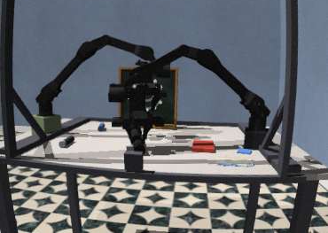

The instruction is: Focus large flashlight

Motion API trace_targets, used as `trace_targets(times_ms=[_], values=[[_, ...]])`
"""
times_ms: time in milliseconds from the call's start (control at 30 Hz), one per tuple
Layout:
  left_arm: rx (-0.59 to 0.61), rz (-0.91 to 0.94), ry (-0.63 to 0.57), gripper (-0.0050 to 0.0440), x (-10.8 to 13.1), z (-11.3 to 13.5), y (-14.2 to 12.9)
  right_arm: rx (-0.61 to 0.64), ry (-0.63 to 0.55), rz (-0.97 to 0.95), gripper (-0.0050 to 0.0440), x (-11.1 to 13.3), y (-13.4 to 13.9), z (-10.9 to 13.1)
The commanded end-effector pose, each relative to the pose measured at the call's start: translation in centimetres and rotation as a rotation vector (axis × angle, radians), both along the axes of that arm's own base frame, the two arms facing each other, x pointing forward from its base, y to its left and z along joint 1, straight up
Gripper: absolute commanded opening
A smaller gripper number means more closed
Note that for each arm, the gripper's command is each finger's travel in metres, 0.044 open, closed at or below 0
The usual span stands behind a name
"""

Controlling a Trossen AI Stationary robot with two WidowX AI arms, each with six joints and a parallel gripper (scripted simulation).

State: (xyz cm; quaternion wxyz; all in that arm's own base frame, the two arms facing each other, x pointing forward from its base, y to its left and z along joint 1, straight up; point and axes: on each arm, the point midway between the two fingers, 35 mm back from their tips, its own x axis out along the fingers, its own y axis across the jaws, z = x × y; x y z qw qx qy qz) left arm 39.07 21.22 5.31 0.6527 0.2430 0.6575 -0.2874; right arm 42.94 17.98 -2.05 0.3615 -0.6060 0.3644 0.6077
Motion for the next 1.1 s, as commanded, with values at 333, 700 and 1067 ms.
trace_targets(times_ms=[333,700,1067], values=[[-0.126,-0.165,0.16,0.0374,-1.1,-3.0,-0.8,0.019,-0.039,-0.001,0.013,0.6,0.3,1.7],[-0.117,-0.158,0.15,0.0374,-1.1,-3.9,-0.8,0.019,-0.039,-0.001,0.013,0.6,0.3,1.7],[-0.116,-0.16,0.149,0.0374,-1.5,-5.2,-1.0,0.019,-0.039,-0.001,0.013,0.6,0.3,1.7]])
